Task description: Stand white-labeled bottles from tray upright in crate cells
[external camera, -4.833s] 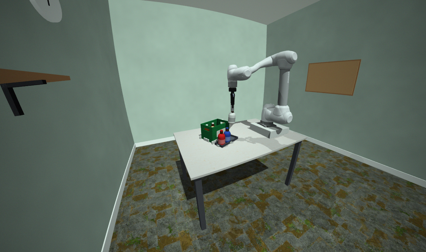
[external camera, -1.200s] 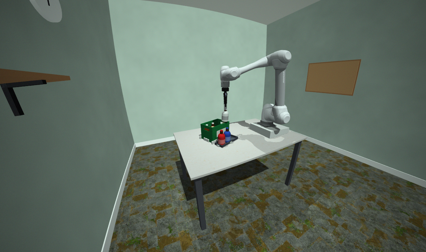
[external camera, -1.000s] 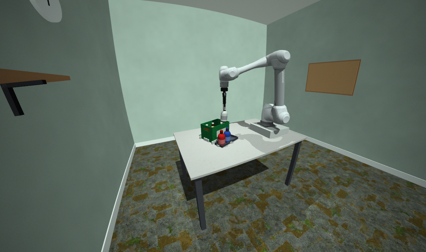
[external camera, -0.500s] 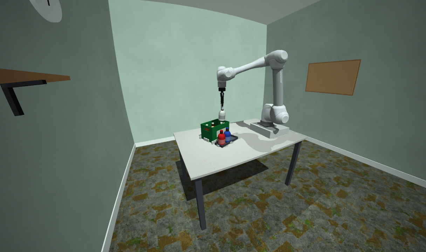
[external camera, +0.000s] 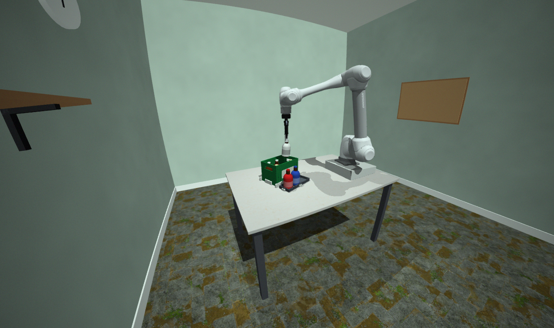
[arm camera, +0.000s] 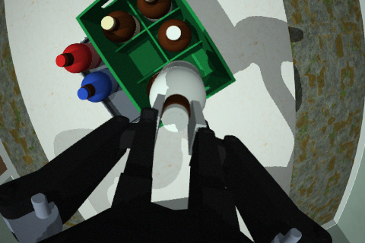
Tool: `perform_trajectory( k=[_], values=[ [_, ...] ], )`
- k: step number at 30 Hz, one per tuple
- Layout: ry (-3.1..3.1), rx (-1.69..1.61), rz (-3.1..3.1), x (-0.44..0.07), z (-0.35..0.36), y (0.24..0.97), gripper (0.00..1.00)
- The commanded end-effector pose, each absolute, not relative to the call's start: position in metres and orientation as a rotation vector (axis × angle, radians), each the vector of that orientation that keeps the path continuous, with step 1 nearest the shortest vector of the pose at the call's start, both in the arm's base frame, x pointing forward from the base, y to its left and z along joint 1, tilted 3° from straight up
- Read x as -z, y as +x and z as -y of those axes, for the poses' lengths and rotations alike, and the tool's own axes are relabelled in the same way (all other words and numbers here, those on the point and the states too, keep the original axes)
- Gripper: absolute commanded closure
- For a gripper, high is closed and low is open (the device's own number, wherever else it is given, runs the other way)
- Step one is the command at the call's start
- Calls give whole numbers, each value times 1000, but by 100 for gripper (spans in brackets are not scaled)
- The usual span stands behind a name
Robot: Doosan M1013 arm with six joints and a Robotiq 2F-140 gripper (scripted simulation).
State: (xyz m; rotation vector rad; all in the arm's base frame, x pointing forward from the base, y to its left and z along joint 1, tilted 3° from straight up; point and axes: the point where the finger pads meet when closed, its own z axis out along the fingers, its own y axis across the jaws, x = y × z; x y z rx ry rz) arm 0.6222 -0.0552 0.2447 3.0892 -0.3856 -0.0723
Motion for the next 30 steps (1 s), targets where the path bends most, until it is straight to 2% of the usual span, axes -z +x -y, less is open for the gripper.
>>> perform_trajectory(
  k=[1,30],
  values=[
    [3089,72,385,-245,60,625,100],
    [3089,72,385,-245,90,641,100]
  ],
)
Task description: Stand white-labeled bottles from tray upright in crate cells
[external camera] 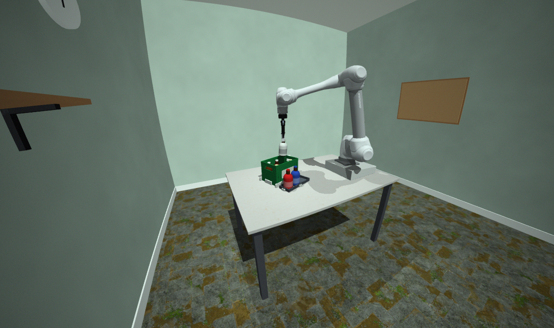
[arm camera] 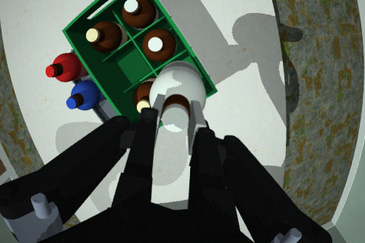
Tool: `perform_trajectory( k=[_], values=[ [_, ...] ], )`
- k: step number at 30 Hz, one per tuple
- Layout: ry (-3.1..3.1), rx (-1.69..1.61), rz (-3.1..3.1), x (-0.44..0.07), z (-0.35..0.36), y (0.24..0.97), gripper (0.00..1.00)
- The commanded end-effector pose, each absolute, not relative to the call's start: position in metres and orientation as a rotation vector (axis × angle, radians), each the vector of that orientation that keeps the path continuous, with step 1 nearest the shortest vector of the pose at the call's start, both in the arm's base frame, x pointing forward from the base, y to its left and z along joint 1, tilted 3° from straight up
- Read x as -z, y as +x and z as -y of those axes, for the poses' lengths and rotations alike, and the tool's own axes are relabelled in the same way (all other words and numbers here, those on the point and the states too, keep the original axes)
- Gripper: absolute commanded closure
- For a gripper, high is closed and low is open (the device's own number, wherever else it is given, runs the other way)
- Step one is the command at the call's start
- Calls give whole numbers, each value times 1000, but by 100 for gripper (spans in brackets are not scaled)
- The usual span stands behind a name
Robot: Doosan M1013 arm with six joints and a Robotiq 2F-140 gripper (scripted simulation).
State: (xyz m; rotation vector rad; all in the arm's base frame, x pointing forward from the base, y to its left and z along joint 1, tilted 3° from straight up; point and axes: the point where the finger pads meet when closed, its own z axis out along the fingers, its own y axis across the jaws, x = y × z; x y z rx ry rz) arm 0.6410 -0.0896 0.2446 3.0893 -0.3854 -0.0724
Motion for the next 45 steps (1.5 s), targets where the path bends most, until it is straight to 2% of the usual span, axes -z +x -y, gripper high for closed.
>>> perform_trajectory(
  k=[1,45],
  values=[
    [3089,72,385,-245,91,642,100],
    [3089,72,385,-245,96,644,100]
  ],
)
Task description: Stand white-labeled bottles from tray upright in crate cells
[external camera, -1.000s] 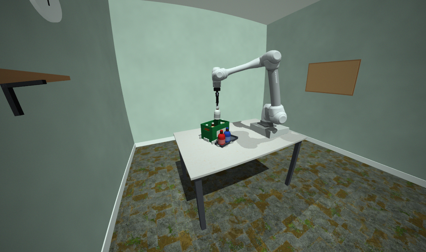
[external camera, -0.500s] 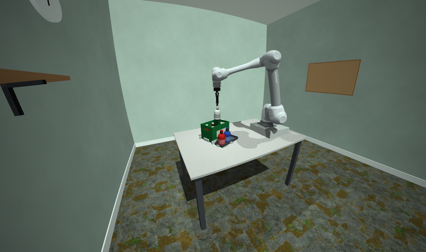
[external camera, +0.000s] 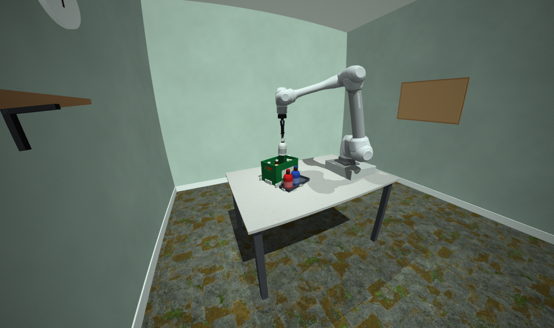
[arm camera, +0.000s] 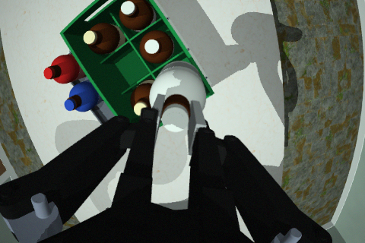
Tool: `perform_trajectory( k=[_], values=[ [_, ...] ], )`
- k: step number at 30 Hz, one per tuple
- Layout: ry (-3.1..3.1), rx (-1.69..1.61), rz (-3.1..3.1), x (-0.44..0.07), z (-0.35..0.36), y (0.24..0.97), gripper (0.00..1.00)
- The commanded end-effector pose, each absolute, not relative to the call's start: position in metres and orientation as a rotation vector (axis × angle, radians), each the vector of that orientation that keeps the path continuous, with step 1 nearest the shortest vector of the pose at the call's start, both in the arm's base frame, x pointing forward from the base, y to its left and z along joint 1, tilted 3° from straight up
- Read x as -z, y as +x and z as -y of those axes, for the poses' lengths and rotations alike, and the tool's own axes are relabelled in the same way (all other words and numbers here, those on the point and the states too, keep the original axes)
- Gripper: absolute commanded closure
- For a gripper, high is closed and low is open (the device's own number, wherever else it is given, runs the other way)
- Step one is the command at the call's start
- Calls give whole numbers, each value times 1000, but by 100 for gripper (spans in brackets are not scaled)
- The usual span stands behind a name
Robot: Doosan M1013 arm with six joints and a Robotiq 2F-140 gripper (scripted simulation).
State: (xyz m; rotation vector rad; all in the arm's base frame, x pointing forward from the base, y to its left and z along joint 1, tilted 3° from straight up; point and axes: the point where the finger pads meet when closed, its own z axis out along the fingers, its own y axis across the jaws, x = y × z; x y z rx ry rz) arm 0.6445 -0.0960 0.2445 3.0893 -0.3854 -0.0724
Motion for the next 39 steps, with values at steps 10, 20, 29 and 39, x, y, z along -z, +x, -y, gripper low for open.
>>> perform_trajectory(
  k=[10,20,29,39],
  values=[
    [3089,72,385,-245,96,644,100],
    [3089,72,385,-244,96,644,100],
    [3089,72,385,-242,96,644,100],
    [3089,72,385,-236,96,644,100]
  ],
)
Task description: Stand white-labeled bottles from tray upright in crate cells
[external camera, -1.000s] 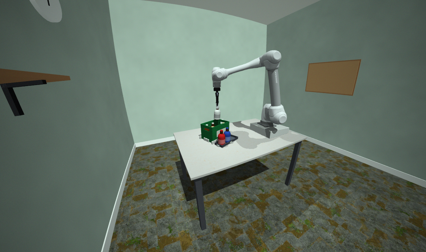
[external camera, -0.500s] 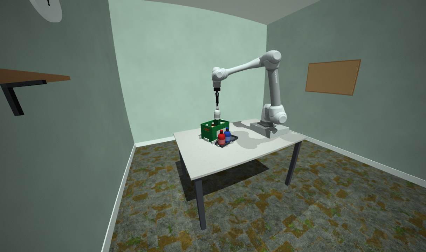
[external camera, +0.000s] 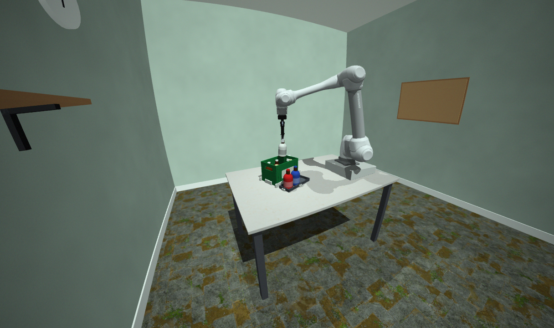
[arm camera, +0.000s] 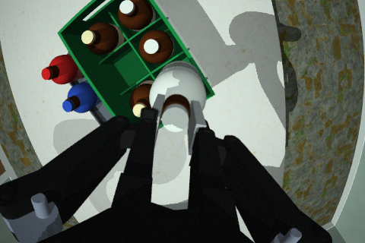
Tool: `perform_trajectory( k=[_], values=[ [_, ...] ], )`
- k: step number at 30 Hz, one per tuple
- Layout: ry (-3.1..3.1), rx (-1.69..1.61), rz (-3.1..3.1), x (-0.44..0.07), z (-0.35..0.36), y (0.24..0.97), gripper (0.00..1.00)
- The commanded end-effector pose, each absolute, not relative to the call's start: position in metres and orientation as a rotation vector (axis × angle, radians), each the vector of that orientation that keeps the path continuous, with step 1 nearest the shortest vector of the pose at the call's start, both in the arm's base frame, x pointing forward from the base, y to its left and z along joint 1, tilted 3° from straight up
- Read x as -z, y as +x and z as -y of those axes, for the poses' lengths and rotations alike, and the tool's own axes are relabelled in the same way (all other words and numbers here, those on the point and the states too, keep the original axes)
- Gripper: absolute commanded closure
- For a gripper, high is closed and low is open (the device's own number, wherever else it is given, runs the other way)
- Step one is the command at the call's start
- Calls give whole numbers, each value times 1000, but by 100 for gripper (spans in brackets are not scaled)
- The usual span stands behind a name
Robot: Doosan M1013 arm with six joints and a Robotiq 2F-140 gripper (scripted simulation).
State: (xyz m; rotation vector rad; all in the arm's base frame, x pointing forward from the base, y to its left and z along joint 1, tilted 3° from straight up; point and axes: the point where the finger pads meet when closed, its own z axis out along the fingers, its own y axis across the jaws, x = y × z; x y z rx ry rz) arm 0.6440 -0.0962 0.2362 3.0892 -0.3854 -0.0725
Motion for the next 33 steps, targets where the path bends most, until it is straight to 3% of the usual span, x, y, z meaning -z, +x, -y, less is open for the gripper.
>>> perform_trajectory(
  k=[1,33],
  values=[
    [3089,72,385,-235,96,644,100],
    [3089,72,385,-207,97,643,100]
  ],
)
